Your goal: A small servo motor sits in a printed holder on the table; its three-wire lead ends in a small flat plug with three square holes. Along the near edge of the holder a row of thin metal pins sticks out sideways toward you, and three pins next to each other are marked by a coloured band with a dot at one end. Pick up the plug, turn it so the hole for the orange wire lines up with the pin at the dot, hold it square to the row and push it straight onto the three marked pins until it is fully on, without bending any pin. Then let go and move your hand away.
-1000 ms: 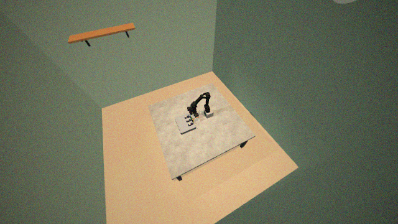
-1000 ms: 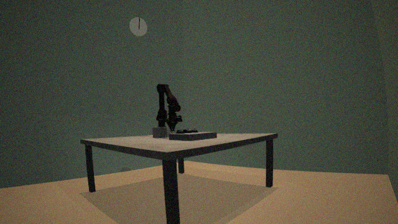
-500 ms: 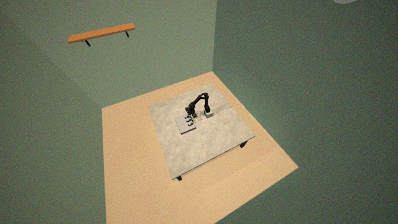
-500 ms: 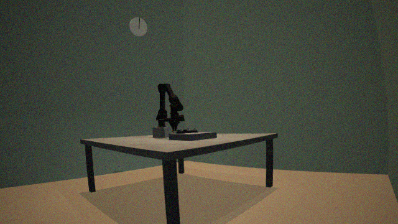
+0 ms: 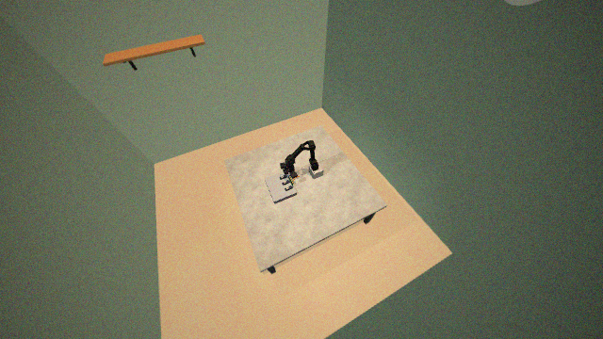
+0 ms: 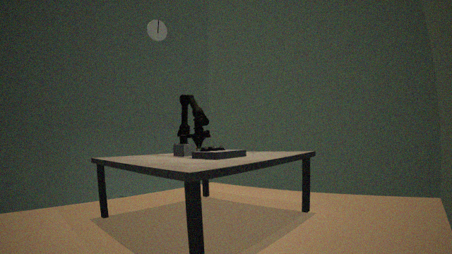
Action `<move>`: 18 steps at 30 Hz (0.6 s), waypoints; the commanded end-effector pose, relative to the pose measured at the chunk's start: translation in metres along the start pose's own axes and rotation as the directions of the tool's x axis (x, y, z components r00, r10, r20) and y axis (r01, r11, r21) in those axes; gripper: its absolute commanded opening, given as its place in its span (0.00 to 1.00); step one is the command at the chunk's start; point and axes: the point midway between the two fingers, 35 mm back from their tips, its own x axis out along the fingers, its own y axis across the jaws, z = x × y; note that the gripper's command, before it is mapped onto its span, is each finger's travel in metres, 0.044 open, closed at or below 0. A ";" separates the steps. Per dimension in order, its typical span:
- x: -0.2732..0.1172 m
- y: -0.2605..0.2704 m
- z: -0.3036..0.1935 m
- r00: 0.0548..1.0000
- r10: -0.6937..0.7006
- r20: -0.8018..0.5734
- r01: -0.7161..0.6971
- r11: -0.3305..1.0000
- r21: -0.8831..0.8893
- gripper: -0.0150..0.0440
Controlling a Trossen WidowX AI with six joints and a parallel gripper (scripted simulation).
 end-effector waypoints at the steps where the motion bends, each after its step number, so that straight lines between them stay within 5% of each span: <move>1: -0.002 0.000 0.006 1.000 0.000 0.009 0.000 1.000 0.003 0.25; 18: -0.002 0.000 0.017 1.000 0.000 0.010 0.000 1.000 0.003 0.25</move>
